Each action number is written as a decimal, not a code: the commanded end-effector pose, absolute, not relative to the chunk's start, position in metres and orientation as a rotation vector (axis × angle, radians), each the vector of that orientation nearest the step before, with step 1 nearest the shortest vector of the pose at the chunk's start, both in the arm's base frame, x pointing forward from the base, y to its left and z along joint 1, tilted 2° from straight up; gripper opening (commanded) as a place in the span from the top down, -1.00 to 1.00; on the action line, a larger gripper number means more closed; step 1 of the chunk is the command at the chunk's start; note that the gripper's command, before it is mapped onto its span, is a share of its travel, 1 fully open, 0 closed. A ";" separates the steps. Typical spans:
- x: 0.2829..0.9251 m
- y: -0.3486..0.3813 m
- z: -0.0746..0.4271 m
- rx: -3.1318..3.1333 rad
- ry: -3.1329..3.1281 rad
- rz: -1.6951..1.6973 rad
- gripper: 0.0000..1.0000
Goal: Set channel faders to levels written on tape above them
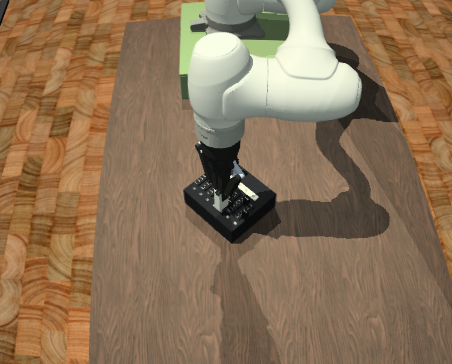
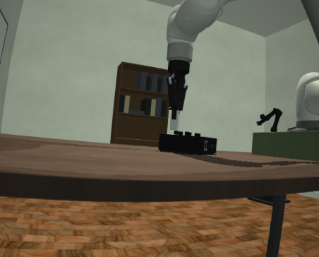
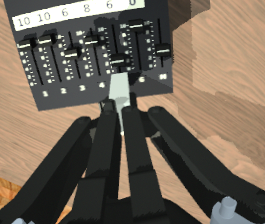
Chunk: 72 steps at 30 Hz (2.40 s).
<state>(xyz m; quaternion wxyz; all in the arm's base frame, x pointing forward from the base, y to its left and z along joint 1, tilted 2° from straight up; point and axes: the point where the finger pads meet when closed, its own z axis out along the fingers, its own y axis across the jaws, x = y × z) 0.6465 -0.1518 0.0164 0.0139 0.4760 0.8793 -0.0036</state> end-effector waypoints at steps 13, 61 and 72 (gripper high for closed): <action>0.647 -0.152 0.008 1.482 2.738 -0.011 1.00; 0.642 -0.145 0.006 1.482 2.738 -0.011 1.00; 0.639 -0.140 0.006 1.482 2.738 -0.011 1.00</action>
